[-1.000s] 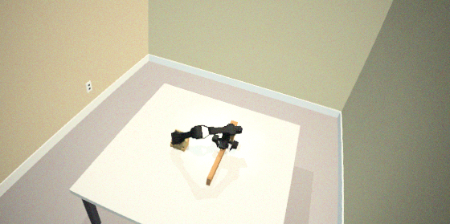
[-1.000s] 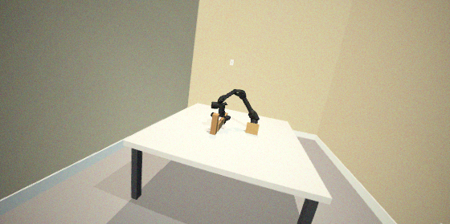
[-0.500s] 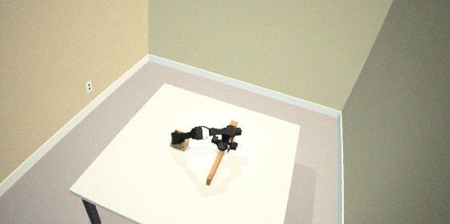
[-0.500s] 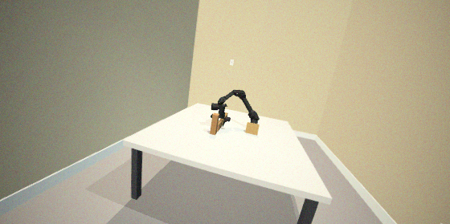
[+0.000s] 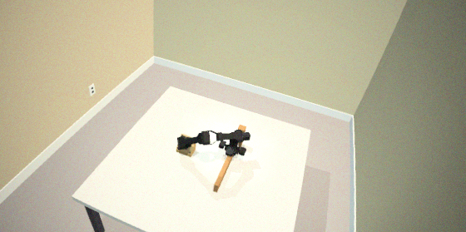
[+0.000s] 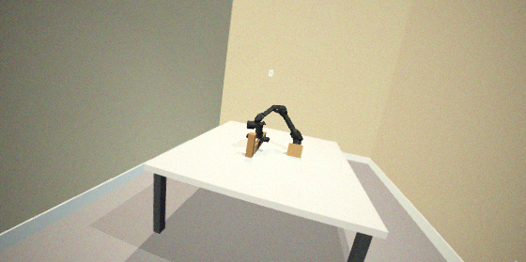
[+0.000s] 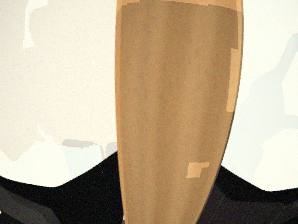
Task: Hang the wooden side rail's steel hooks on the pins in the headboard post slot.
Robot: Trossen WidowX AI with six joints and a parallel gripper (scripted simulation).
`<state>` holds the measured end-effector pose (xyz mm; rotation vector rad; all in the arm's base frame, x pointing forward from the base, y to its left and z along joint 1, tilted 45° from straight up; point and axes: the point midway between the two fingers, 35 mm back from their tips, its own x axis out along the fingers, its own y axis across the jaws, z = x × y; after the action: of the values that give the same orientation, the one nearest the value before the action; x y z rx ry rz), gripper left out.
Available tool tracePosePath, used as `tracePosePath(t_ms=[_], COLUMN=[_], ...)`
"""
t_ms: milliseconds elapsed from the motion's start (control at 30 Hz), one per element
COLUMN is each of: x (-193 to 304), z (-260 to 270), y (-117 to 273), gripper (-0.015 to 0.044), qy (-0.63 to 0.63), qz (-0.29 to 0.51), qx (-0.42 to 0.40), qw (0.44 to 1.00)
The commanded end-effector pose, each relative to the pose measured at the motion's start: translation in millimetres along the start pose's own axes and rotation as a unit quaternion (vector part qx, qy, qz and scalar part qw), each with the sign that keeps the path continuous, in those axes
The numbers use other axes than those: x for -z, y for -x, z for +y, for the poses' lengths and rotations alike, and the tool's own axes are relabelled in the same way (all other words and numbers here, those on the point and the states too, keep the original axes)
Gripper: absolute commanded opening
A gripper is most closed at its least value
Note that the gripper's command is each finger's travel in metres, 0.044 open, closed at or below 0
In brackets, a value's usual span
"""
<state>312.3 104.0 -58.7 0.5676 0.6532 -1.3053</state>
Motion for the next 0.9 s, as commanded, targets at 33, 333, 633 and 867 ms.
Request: tracePosePath(t_ms=[33,333,633,867], x=[-0.3,-0.3,-0.4,-0.4], z=[0.0,2.5,6.4,9.4], y=[-0.6,0.0,0.1,0.2], gripper=[0.0,0.0,0.0,0.0], qy=[0.002,0.002,0.001,0.001], qz=[-0.001,-0.001,-0.001,-0.001], qx=[0.0,0.0,-0.001,-0.001], qw=[1.0,1.0,1.0,1.0])
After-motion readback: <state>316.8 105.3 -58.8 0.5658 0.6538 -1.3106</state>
